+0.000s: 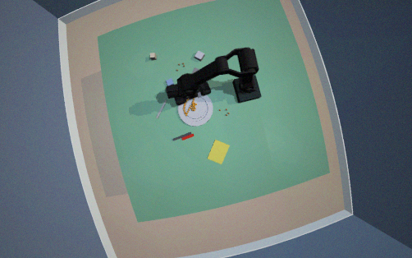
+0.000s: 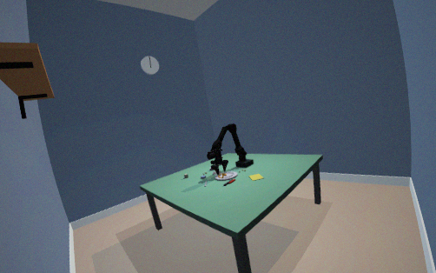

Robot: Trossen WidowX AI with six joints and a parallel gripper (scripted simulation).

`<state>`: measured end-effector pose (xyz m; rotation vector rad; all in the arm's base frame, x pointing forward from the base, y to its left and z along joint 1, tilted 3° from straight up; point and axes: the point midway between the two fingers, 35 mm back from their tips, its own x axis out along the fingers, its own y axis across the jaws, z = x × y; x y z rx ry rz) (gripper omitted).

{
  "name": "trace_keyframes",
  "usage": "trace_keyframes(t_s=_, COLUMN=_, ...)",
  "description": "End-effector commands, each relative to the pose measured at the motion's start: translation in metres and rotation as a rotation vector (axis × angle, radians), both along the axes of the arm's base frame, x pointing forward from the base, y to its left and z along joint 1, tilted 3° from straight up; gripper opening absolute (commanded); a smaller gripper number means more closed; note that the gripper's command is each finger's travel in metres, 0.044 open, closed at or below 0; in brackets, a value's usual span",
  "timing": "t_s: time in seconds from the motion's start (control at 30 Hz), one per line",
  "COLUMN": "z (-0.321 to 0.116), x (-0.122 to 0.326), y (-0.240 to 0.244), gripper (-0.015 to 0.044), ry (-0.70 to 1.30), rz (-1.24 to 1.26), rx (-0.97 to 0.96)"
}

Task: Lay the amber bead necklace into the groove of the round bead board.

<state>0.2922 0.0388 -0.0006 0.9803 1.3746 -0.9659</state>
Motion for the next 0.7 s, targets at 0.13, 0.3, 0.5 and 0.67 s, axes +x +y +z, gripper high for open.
trace_keyframes(t_s=0.13, z=0.016, x=0.002, y=0.005, gripper=0.0335, ry=0.0, rz=0.032, rx=-0.001)
trace_keyframes(t_s=0.3, z=0.032, x=0.002, y=0.01, gripper=0.0204, ry=-0.001, rz=0.059, rx=0.0)
trace_keyframes(t_s=0.5, z=0.016, x=0.002, y=0.011, gripper=0.012, ry=-0.001, rz=0.059, rx=0.0)
trace_keyframes(t_s=0.67, z=0.022, x=0.005, y=0.011, gripper=0.012, ry=-0.015, rz=0.053, rx=0.002)
